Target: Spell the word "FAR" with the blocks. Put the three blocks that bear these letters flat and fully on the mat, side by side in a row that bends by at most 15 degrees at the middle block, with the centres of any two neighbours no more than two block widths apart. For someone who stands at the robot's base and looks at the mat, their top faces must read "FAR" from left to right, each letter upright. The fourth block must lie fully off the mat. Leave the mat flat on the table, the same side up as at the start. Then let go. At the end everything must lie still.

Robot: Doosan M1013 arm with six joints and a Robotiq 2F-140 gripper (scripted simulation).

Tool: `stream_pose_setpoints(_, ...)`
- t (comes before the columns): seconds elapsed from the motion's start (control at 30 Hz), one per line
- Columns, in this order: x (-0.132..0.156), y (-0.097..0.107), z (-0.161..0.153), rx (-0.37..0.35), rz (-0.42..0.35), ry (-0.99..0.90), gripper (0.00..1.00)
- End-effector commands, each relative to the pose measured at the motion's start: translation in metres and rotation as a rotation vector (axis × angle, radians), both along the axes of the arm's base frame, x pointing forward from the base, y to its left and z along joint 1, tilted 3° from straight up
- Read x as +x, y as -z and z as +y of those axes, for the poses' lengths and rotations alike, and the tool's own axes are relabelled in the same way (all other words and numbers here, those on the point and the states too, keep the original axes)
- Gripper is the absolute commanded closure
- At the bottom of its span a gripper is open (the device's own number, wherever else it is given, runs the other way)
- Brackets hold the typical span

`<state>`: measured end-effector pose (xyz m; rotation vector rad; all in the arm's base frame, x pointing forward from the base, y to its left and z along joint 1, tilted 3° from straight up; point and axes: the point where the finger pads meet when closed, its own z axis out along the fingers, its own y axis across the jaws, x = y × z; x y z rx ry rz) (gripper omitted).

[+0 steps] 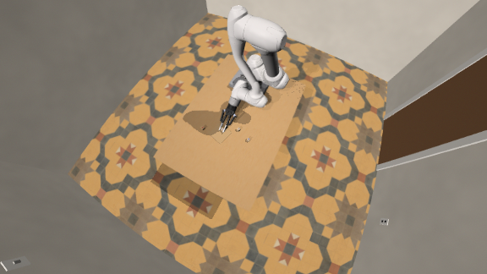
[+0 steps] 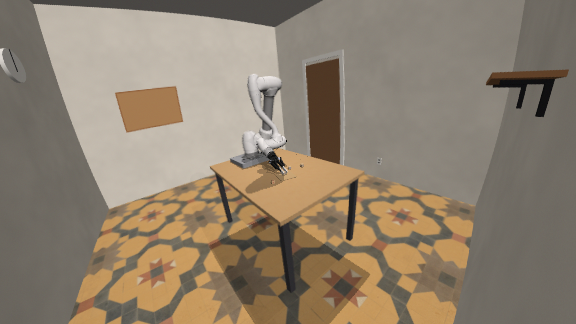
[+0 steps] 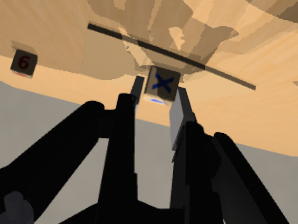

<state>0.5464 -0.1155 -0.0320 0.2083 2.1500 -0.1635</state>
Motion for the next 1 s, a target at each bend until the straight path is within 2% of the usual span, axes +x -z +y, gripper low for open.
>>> stream_pose_setpoints(0.0,-0.0040,0.0032,0.0005,-0.001,0.006,-0.002,0.78)
stream_pose_setpoints(0.1,-0.0040,0.0032,0.0005,-0.001,0.006,-0.002,0.75)
stream_pose_setpoints(0.97,-0.0040,0.0032,0.0005,-0.001,0.006,-0.002,0.75)
